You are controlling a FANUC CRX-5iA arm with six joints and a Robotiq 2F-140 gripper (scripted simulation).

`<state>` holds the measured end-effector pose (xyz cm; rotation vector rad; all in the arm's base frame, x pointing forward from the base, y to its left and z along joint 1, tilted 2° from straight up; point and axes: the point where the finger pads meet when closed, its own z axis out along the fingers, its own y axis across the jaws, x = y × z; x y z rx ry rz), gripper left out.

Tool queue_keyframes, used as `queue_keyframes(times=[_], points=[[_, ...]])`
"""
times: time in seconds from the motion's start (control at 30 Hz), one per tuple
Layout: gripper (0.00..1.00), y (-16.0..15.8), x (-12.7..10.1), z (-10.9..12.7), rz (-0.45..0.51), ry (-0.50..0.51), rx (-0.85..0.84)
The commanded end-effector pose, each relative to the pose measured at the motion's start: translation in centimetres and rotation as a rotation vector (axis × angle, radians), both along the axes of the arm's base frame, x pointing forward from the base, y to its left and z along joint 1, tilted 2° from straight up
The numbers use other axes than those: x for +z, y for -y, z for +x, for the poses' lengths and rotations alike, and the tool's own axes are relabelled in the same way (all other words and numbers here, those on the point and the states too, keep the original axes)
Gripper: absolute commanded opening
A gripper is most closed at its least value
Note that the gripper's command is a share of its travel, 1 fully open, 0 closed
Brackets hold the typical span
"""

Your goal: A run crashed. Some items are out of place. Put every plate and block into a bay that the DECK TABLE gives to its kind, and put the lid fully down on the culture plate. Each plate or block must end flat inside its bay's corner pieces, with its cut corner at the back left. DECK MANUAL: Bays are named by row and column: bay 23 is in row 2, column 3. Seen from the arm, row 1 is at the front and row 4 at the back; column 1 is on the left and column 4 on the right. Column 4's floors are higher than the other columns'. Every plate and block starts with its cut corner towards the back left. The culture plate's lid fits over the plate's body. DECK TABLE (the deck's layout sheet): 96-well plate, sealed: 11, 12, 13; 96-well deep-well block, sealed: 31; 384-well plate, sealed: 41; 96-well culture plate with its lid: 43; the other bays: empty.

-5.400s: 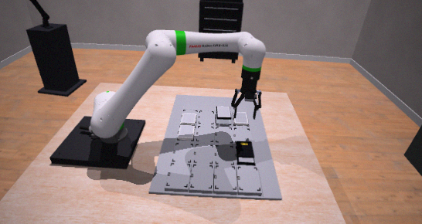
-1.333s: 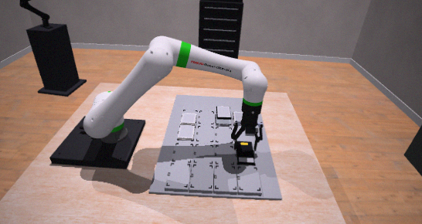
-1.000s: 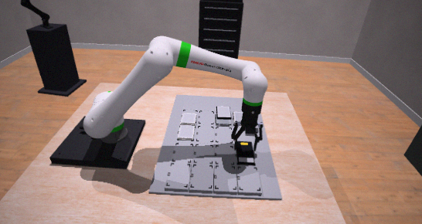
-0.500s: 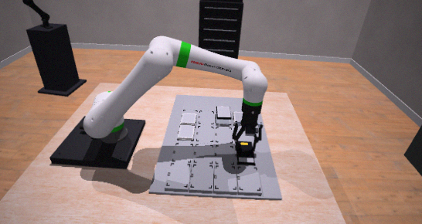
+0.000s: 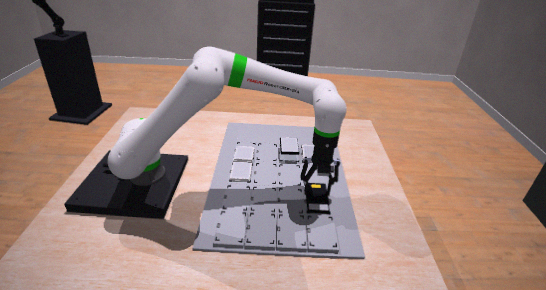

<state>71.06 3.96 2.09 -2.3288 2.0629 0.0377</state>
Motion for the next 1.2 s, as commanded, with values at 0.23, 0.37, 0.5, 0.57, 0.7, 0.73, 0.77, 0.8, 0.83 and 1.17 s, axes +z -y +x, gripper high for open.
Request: queue_keyframes(times=[0.23,0.37,0.5,0.57,0.7,0.73,0.77,0.8,0.83,1.17], points=[[0.61,0.01,0.16,0.08,0.0,0.003,0.0],[0.6,0.01,0.16,0.08,0.0,0.003,0.0],[0.6,0.02,0.2,0.07,0.0,0.003,0.0],[0.6,0.02,0.2,0.07,0.0,0.003,0.0],[0.6,0.02,0.22,0.07,0.0,0.003,0.0],[0.6,0.02,0.22,0.07,0.0,0.003,0.0],[0.6,0.02,0.22,0.07,0.0,0.003,0.0],[0.6,0.02,0.22,0.07,0.0,0.003,0.0],[0.6,0.02,0.22,0.07,0.0,0.003,0.0],[0.59,0.01,0.22,0.07,0.0,0.003,0.0]])
